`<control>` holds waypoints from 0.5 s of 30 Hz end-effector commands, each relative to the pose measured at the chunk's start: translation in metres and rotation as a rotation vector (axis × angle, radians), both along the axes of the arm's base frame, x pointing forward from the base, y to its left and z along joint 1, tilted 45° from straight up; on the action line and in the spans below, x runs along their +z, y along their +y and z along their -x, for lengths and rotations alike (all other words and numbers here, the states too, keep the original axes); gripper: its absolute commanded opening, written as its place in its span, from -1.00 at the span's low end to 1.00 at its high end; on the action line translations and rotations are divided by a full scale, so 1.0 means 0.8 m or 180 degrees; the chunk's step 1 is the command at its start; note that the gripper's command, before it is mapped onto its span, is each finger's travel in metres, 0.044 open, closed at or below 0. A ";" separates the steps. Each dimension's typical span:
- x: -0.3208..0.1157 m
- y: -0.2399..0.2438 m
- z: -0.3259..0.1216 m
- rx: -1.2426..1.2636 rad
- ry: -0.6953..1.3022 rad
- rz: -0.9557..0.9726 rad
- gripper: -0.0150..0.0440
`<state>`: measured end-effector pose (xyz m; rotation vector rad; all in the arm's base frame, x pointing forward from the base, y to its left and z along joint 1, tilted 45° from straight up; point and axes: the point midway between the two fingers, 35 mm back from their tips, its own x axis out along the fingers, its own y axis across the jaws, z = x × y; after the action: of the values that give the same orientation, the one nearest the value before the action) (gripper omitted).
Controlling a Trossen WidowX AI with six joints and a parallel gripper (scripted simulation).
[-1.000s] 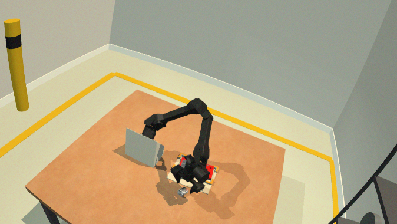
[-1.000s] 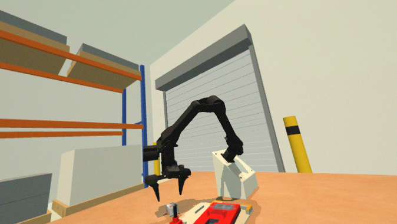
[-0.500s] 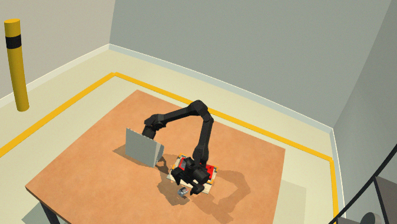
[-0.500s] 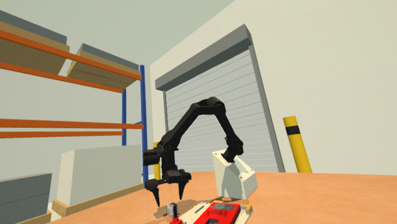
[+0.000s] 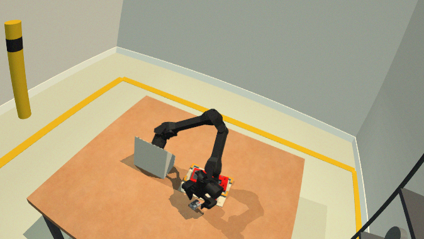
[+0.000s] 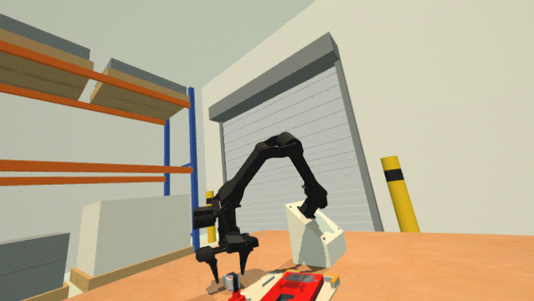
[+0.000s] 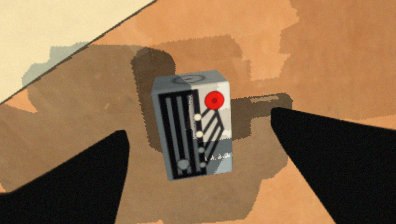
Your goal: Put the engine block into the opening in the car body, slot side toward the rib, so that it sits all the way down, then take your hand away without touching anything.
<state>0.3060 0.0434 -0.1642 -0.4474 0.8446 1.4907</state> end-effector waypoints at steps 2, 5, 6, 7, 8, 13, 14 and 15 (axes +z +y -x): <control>-0.003 0.002 0.004 -0.0005 0.0037 -0.0012 0.38; -0.003 0.002 0.004 -0.0005 0.0037 -0.0012 0.11; -0.003 0.002 0.004 -0.0005 0.0037 -0.0012 0.09; -0.003 0.002 0.004 -0.0005 0.0037 -0.0012 0.06; -0.003 0.002 0.004 -0.0005 0.0037 -0.0012 0.04; -0.003 0.002 0.004 -0.0005 0.0037 -0.0012 -0.07; -0.003 0.002 0.004 -0.0005 0.0037 -0.0012 -0.09; -0.003 0.002 0.004 -0.0005 0.0037 -0.0012 -0.18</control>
<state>0.3042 0.0435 -0.1652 -0.4407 0.8477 1.4914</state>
